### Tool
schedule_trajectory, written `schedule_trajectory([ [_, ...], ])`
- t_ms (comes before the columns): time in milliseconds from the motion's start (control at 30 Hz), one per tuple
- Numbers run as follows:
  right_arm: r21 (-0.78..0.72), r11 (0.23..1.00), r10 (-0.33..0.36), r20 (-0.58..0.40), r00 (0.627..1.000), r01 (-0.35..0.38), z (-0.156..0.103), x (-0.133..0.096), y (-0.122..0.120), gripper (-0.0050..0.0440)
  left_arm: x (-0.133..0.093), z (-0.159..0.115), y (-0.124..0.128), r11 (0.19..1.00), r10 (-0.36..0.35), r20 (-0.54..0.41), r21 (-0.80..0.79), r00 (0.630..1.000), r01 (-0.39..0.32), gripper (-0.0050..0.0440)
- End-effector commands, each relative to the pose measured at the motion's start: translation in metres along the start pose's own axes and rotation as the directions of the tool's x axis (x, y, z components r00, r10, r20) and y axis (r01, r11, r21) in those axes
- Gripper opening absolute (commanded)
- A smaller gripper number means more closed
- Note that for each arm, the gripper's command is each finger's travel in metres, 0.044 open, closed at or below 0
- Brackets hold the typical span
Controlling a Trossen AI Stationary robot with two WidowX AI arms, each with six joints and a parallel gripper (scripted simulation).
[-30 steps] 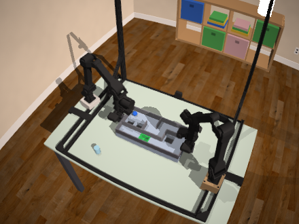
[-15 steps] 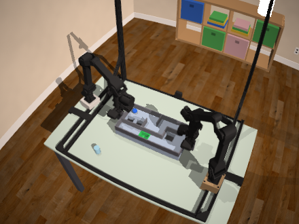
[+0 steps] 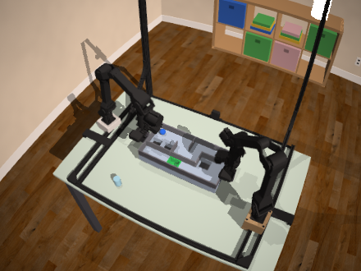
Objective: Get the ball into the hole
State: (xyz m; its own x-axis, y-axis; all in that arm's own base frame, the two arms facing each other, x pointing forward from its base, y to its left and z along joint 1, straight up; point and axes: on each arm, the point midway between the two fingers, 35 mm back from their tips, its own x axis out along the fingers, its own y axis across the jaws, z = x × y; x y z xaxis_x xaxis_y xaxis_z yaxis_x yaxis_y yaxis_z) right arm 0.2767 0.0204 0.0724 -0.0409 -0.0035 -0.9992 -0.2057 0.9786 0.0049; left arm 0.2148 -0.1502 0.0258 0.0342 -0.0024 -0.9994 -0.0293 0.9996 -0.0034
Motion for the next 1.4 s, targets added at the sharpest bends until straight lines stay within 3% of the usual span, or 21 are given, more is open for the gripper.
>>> schedule_trajectory([
  [0, 0.002, 1.0, -0.005, -0.004, 1.0, 0.005, 0.002, -0.005, -0.001, 0.002, 0.002, -0.003, 0.002, 1.0, 0.005, 0.013, 0.0, 1.0, -0.005, 0.002],
  [533, 0.002, 1.0, -0.004, 0.071, 0.997, 0.004, 0.0, 0.013, -0.001, 0.002, -0.016, 0.001, 0.002, 1.0, 0.003, -0.064, 0.0, 0.998, -0.003, 0.002],
  [933, 0.002, 1.0, -0.005, 0.008, 1.0, 0.005, 0.002, -0.002, -0.001, 0.002, -0.001, -0.002, 0.002, 1.0, 0.003, -0.001, 0.0, 1.0, -0.003, 0.002],
  [1367, 0.002, 1.0, -0.009, 0.012, 1.0, 0.009, 0.002, -0.001, -0.001, 0.002, -0.002, -0.002, 0.001, 1.0, 0.007, -0.005, 0.0, 1.0, -0.007, 0.002],
])
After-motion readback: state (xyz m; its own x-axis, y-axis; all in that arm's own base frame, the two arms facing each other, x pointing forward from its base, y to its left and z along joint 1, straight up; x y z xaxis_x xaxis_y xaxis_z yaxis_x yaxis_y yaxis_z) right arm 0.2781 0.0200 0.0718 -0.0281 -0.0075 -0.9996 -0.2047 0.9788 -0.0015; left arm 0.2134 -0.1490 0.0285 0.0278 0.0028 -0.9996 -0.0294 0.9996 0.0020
